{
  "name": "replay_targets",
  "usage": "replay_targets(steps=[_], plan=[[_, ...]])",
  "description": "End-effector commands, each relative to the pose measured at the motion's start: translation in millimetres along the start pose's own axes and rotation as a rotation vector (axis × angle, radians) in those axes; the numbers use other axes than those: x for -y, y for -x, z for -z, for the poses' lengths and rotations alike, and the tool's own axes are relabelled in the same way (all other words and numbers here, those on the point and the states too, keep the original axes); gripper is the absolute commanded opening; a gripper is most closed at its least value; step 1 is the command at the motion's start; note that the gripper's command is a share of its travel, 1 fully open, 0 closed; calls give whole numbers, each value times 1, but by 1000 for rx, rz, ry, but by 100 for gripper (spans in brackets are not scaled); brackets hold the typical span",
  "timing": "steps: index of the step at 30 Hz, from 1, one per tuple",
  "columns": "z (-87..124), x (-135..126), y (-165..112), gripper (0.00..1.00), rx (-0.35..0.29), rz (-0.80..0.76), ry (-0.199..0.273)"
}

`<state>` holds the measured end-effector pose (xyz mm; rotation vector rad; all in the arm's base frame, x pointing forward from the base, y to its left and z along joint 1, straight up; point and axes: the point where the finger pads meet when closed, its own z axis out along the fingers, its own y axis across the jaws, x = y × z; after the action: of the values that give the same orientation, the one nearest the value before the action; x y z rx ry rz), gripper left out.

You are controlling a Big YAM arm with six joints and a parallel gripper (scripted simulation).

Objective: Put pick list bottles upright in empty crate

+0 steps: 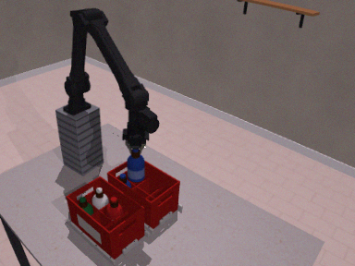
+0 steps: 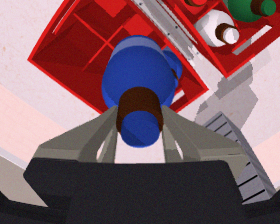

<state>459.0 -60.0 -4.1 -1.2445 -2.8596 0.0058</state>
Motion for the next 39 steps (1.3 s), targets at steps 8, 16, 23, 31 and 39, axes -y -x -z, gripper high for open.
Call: replay_targets(steps=[8, 16, 23, 31, 39], plan=[[34, -15, 21, 0, 82, -21, 66], [30, -13, 22, 0, 81, -25, 64], [25, -8, 18, 0, 72, -27, 57], [22, -7, 17, 0, 70, -26, 55], [21, -7, 17, 0, 71, -25, 56]])
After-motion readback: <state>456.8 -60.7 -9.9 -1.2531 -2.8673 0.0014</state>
